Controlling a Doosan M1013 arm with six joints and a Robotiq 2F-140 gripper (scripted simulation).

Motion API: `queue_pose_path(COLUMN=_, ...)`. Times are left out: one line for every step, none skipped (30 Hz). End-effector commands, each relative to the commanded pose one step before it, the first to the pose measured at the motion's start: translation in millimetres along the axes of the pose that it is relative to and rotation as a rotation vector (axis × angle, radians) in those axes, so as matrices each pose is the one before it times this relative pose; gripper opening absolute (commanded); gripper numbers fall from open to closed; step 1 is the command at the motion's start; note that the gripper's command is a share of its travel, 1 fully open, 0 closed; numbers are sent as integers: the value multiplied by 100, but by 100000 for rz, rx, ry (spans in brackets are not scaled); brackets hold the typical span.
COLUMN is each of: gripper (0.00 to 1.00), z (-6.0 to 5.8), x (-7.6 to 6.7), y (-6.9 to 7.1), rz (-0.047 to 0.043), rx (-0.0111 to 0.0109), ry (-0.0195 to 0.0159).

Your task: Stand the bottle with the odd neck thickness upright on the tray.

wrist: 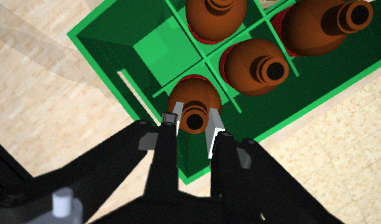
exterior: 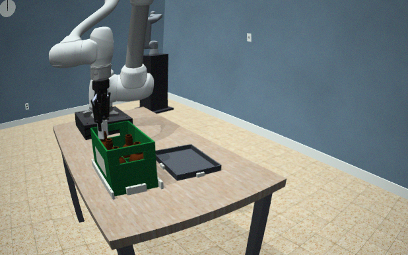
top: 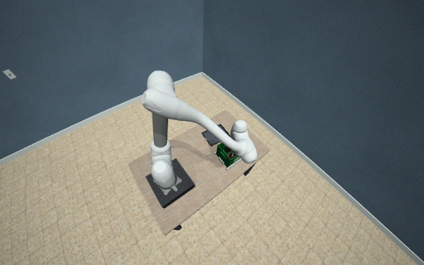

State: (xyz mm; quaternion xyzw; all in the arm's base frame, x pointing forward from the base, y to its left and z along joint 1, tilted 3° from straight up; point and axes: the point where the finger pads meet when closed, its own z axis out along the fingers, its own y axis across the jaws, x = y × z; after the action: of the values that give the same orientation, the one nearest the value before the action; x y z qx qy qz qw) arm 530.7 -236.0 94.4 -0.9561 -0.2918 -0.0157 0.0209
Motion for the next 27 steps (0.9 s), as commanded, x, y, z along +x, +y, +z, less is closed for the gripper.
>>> queue_pose_path(gripper=0, z=307, x=62, y=-307, rz=-558, rx=466, ry=153)
queue_pose_path(gripper=0, z=0, x=0, y=0, rz=0, rx=0, ry=0)
queue_pose_path(gripper=0, z=0, x=0, y=0, rz=0, rx=0, ry=0)
queue_pose_path(gripper=0, z=0, x=0, y=0, rz=0, rx=0, ry=0)
queue_pose_path(gripper=0, z=0, x=0, y=0, rz=0, rx=0, ry=0)
queue_pose_path(gripper=0, z=0, x=0, y=0, rz=0, rx=0, ry=0)
queue_pose_path(gripper=0, z=0, x=0, y=0, rz=0, rx=0, ry=0)
queue_pose_path(gripper=0, z=0, x=0, y=0, rz=0, rx=0, ry=0)
queue_pose_path(gripper=0, z=0, x=0, y=0, rz=0, rx=0, ry=0)
queue_pose_path(gripper=0, z=0, x=0, y=0, rz=0, rx=0, ry=0)
queue_pose_path(gripper=0, z=0, x=0, y=0, rz=0, rx=0, ry=0)
queue_pose_path(gripper=0, z=0, x=0, y=0, rz=0, rx=0, ry=0)
queue_pose_path(gripper=0, z=0, x=0, y=0, rz=0, rx=0, ry=0)
queue_pose_path(gripper=0, z=0, x=0, y=0, rz=0, rx=0, ry=0)
queue_pose_path(gripper=0, z=0, x=0, y=0, rz=0, rx=0, ry=0)
queue_pose_path(gripper=0, z=0, x=0, y=0, rz=0, rx=0, ry=0)
queue_pose_path(gripper=0, z=0, x=0, y=0, rz=0, rx=0, ry=0)
queue_pose_path(gripper=0, z=0, x=0, y=0, rz=0, rx=0, ry=0)
queue_pose_path(gripper=0, z=0, x=0, y=0, rz=0, rx=0, ry=0)
queue_pose_path(gripper=38, z=0, x=0, y=0, rz=0, rx=0, ry=0)
queue_pose_path(gripper=38, z=0, x=0, y=0, rz=0, rx=0, ry=0)
queue_pose_path(gripper=38, z=0, x=0, y=0, rz=0, rx=0, ry=0)
queue_pose_path(gripper=38, z=0, x=0, y=0, rz=0, rx=0, ry=0)
queue_pose_path(gripper=38, z=0, x=0, y=0, rz=0, rx=0, ry=0)
queue_pose_path(gripper=38, z=0, x=0, y=0, rz=0, rx=0, ry=0)
queue_pose_path(gripper=38, z=0, x=0, y=0, rz=0, rx=0, ry=0)
queue_pose_path(gripper=38, z=0, x=0, y=0, rz=0, rx=0, ry=0)
